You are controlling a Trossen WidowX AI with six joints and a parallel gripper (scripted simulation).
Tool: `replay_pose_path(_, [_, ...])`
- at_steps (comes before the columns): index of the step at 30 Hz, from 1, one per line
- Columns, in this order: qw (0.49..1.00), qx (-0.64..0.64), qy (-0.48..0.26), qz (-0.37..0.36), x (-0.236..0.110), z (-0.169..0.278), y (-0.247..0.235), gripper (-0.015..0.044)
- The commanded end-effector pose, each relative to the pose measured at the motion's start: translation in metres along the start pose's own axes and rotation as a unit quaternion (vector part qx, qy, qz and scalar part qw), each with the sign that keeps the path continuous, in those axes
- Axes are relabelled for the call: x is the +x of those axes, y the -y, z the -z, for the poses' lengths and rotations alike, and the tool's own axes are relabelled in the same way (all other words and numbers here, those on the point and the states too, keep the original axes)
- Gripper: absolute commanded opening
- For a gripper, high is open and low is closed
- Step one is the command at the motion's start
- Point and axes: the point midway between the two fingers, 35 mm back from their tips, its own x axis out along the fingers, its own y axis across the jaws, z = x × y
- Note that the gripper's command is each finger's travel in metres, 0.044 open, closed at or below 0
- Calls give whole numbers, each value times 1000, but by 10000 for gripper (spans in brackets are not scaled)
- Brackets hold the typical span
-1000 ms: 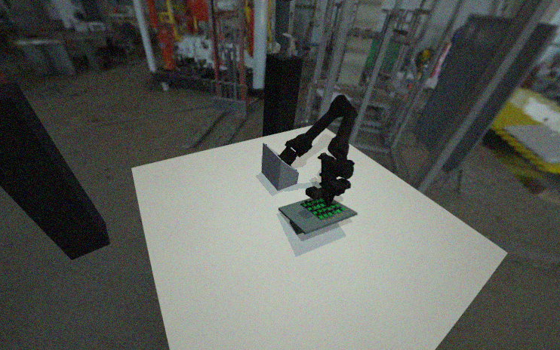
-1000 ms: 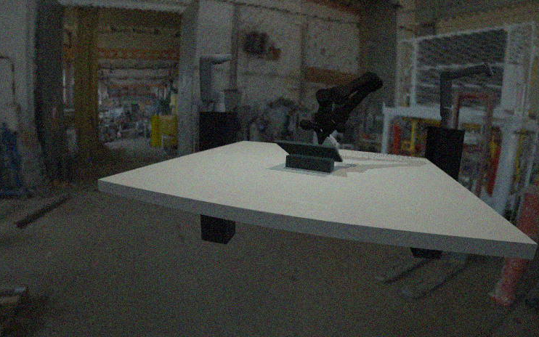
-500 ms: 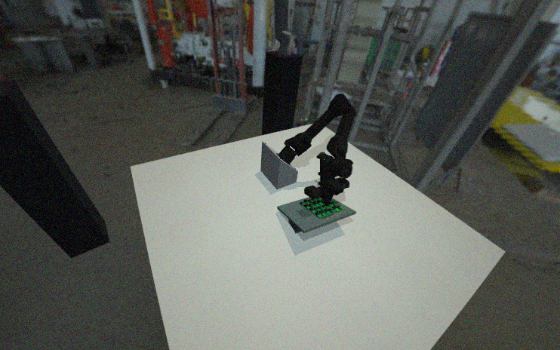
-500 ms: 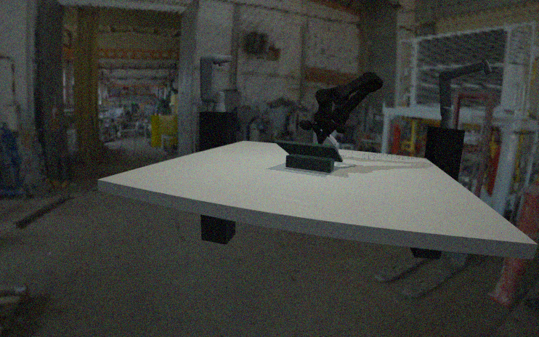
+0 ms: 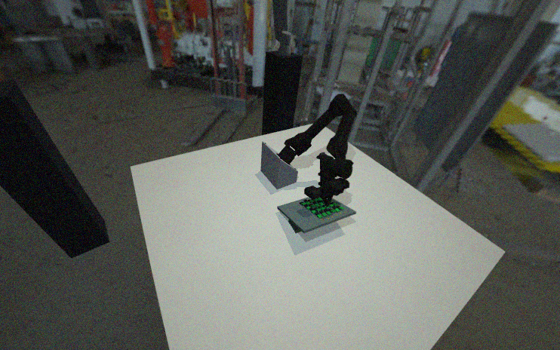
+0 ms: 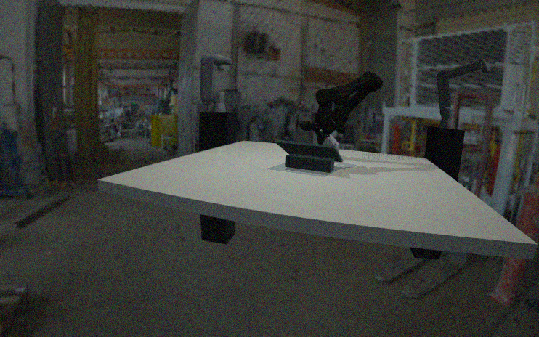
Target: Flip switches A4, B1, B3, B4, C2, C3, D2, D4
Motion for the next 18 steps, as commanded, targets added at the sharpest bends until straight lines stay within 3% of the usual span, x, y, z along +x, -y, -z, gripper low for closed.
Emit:
replay_pose_path(1, [1000,2,0,2,1,0,1,0])
replay_pose_path(18, [1000,2,0,2,3,0,1,0])
